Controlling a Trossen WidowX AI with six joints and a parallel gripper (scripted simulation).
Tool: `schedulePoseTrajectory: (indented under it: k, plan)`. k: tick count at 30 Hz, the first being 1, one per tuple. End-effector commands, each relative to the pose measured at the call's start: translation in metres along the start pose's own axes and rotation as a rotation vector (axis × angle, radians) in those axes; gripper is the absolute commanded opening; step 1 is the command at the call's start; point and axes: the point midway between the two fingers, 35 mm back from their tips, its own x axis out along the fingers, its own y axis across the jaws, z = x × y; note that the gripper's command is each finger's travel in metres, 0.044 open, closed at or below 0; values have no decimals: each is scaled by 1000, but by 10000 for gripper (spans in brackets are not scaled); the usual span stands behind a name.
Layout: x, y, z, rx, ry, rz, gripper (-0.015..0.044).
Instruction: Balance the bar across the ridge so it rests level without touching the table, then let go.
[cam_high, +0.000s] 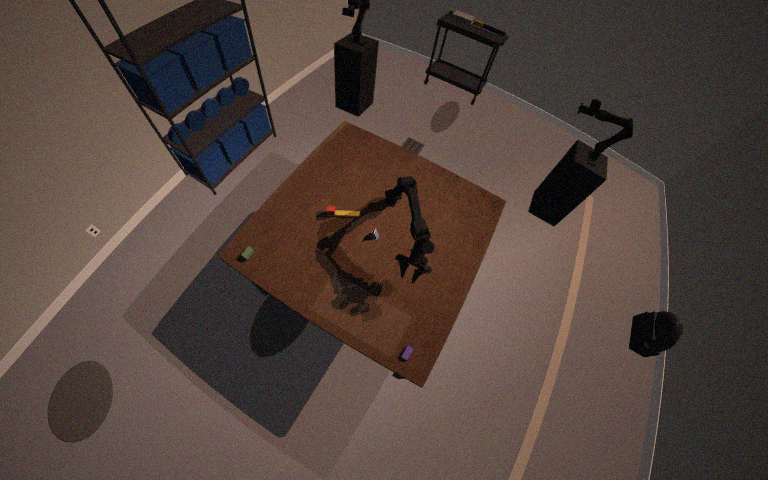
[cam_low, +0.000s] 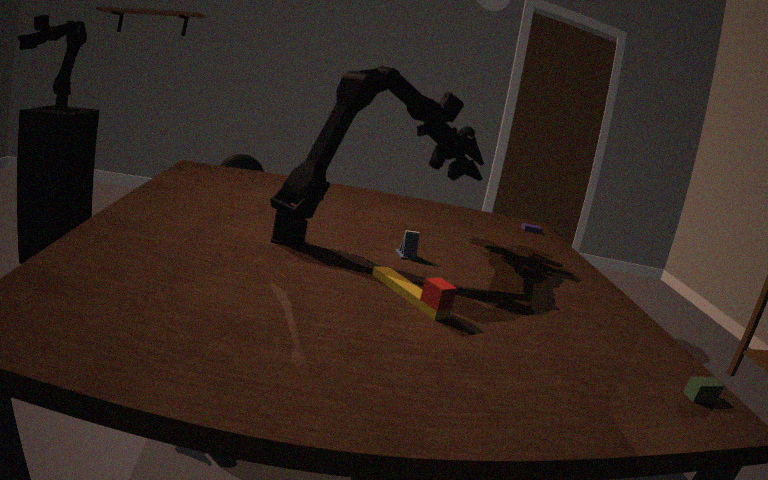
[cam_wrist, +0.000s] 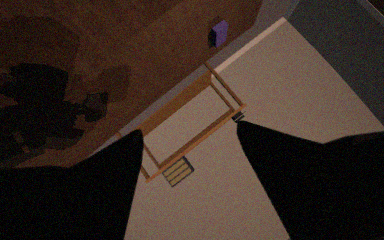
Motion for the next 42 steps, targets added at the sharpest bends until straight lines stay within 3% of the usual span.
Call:
schedulePoseTrajectory:
  k: [1, 21, 42]
  plan:
    - [6, 28, -20, 19, 0, 67, 315]
    - [14, 156, -97, 9, -55, 354, 315]
    - [-25, 287, -146, 87, -185, 611, 315]
